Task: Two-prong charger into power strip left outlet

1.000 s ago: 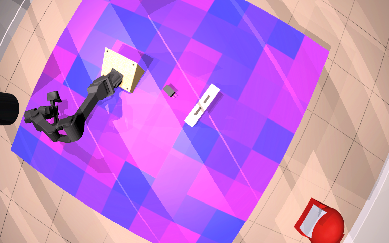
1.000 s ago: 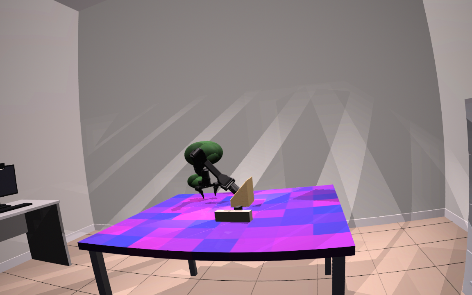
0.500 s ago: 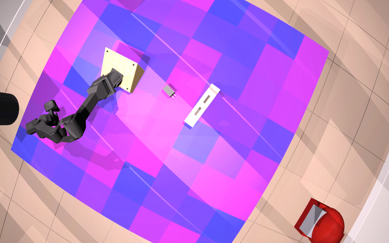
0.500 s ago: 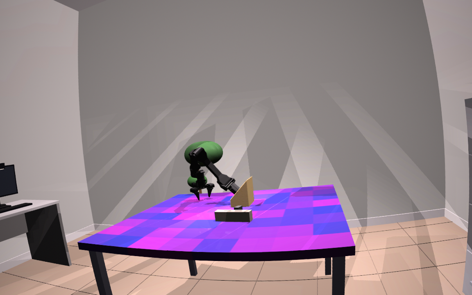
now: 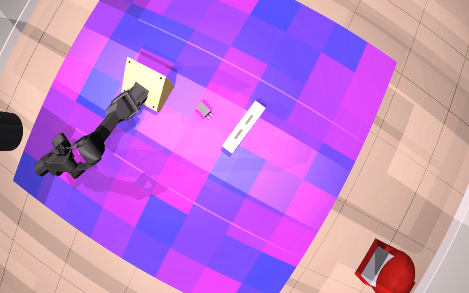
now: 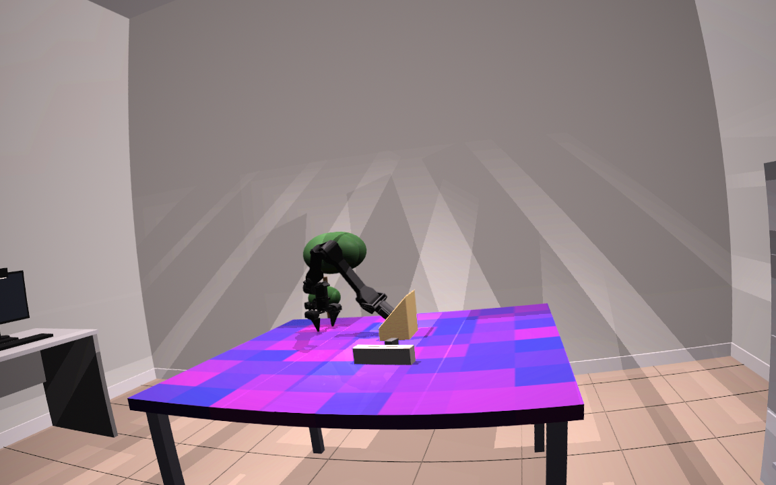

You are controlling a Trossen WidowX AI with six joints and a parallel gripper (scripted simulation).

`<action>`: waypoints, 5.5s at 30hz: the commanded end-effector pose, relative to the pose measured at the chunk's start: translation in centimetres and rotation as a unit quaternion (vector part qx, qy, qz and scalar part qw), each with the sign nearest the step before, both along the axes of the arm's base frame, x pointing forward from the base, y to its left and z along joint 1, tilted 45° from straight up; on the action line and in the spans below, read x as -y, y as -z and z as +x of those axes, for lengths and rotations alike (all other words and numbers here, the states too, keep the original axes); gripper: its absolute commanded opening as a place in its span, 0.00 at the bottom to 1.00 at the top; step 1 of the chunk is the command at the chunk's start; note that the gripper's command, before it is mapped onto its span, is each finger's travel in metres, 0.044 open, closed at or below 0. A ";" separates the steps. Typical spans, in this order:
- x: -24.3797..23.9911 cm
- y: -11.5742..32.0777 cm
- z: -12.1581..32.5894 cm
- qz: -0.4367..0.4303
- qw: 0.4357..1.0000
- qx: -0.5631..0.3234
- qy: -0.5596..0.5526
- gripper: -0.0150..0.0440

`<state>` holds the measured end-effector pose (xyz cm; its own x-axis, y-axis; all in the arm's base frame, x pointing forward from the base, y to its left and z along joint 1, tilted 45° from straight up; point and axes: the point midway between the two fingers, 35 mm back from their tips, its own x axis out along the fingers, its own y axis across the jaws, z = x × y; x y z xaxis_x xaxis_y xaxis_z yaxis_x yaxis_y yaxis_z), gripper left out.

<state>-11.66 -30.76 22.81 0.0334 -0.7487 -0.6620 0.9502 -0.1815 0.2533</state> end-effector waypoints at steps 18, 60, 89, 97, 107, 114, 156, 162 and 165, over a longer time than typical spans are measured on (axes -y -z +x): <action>2.7 -3.5 6.3 -0.058 0.990 -0.078 -0.105 1.00; 2.0 -7.2 22.1 -0.142 0.929 -0.114 -0.322 1.00; -2.5 -5.1 32.5 -0.102 0.887 -0.080 -0.444 1.00; -3.7 -6.1 35.6 -0.121 0.866 -0.061 -0.481 1.00; -6.9 -5.3 37.4 -0.117 0.841 -0.068 -0.523 1.00; -8.5 -3.1 39.3 -0.075 0.835 -0.067 -0.541 1.00; -22.0 10.5 45.1 0.129 0.762 -0.180 -0.608 1.00; -23.8 12.2 45.0 0.150 0.757 -0.206 -0.602 1.00; -24.7 13.0 44.8 0.158 0.754 -0.220 -0.599 1.00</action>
